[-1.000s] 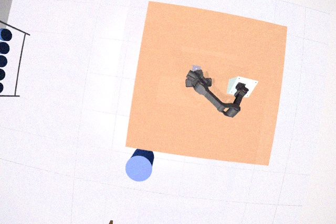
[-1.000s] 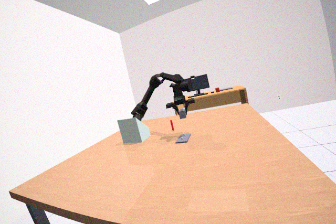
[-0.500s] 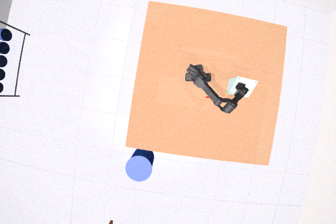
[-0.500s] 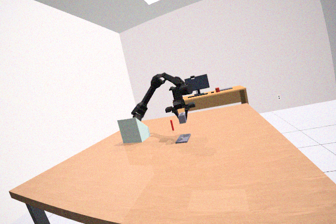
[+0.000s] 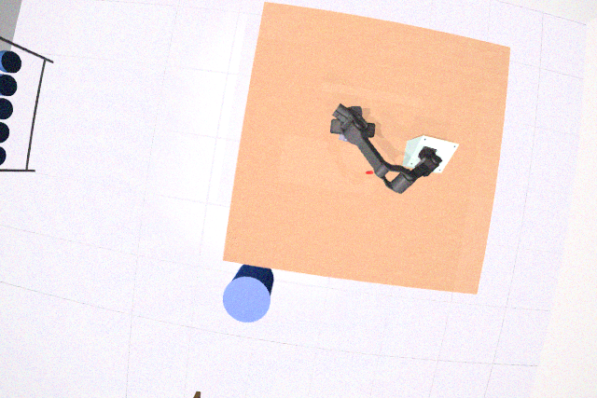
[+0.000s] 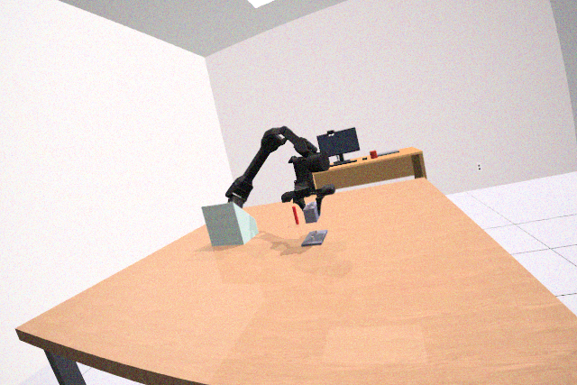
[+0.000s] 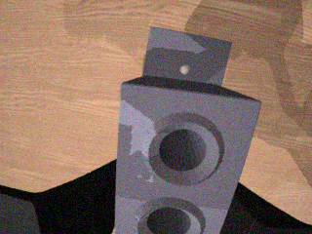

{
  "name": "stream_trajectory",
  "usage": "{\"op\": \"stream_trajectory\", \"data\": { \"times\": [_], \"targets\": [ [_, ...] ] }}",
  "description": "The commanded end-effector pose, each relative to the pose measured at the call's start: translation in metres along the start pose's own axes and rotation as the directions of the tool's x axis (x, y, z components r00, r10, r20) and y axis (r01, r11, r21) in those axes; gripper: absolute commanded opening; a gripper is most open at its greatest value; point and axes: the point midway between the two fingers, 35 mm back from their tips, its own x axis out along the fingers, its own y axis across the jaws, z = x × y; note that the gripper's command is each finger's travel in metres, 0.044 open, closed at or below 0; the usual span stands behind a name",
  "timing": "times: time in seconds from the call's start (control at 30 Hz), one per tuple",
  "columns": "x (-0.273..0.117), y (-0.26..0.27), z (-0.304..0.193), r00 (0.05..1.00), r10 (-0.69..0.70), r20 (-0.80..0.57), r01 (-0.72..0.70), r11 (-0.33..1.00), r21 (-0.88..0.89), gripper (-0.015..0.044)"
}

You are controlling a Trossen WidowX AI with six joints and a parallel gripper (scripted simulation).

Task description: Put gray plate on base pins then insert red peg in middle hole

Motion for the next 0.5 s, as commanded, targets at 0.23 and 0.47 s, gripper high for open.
{"op": "stream_trajectory", "data": {
  "times": [0.23, 0.47],
  "targets": [
    [0.013, -0.004, 0.024, 1.0, 0.0, 0.001, 0.0, 0.998, 0.056, 0.0],
    [0.013, -0.005, 0.024, 1.0, 0.0, 0.001, 0.0, 0.998, 0.056, 0.0]
  ]
}}
